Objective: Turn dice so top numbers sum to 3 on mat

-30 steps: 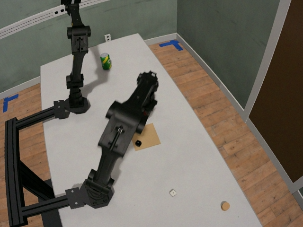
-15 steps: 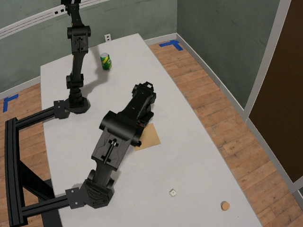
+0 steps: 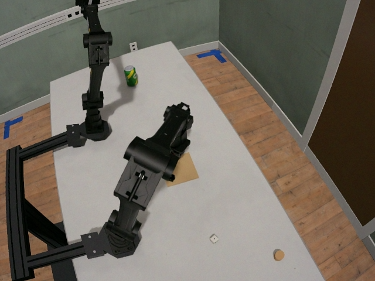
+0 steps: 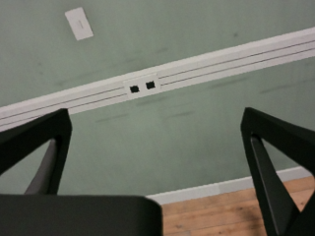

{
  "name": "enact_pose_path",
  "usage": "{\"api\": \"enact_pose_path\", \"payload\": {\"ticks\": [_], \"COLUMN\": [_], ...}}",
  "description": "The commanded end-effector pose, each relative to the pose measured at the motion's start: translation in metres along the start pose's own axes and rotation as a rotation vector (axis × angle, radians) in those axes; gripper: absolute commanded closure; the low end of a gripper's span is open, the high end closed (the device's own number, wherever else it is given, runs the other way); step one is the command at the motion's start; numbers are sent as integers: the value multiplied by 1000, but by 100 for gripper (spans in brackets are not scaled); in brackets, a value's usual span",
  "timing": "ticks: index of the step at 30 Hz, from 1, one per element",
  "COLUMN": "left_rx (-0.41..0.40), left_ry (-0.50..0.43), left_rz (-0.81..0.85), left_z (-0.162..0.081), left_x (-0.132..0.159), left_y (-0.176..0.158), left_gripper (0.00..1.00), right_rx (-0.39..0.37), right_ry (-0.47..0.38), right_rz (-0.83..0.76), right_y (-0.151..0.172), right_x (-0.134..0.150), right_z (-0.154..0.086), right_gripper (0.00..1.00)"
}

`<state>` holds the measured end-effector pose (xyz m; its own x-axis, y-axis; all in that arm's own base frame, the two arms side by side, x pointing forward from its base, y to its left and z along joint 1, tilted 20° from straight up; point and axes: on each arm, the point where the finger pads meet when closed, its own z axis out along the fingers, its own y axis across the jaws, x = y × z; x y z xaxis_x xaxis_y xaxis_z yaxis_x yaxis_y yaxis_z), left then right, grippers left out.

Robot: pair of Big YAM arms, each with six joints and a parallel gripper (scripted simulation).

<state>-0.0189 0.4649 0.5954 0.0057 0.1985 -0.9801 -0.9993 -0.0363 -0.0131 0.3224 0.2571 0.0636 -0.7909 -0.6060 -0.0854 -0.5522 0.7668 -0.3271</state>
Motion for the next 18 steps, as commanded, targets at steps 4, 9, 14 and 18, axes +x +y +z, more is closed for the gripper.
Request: {"api": "enact_pose_path", "payload": {"ticks": [4, 9, 14, 18], "left_rx": [-16, -16, -16, -16], "left_ry": [-4, -4, -4, -4], "left_rz": [17, 17, 17, 17], "left_z": [-5, -5, -5, -5], "left_x": [-5, -5, -5, -5], "left_y": [6, 6, 6, 6], "left_gripper": [0, 0, 0, 0], "right_rx": [-3, -3, -3, -3], "right_ry": [5, 5, 5, 7], "right_rz": [5, 5, 5, 4], "right_y": [-3, -4, -4, -4], "right_x": [-2, -1, 0, 1], "right_z": [28, 52, 75, 83], "right_gripper": [80, 80, 80, 80]}}
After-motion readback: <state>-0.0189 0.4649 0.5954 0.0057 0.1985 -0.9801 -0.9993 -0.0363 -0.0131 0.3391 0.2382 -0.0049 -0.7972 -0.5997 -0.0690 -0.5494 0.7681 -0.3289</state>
